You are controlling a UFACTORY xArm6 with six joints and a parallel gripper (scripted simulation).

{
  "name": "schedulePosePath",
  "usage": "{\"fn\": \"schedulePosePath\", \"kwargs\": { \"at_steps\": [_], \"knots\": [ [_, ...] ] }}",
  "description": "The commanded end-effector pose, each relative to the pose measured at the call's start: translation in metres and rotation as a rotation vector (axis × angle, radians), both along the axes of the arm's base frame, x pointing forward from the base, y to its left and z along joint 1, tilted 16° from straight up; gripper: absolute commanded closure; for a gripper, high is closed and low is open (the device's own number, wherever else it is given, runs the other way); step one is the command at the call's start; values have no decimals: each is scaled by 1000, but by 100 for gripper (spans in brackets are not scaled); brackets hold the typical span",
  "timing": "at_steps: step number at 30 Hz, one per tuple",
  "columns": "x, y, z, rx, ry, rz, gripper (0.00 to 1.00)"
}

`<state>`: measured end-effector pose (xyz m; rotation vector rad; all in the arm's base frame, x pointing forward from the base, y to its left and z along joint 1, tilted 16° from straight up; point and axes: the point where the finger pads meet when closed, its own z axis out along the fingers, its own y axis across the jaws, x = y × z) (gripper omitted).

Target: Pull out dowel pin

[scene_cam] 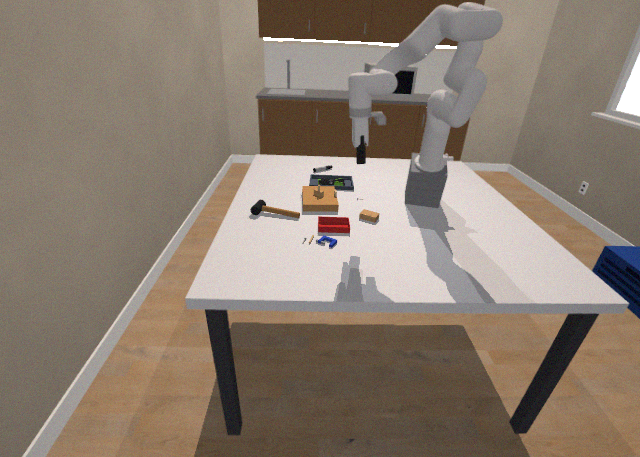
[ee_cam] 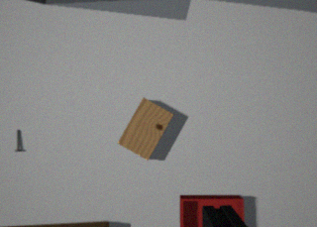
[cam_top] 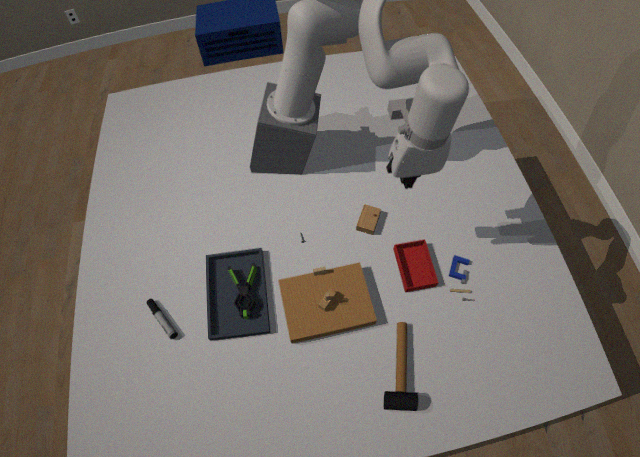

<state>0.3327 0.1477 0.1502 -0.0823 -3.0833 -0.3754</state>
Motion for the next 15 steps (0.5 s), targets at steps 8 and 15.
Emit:
{"fn": "schedulePosePath", "kwargs": {
  "at_steps": [8,15],
  "knots": [
    [69,-38,-42,40,-39,16,100],
    [96,-66,-68,44,-64,17,100]
  ]
}}
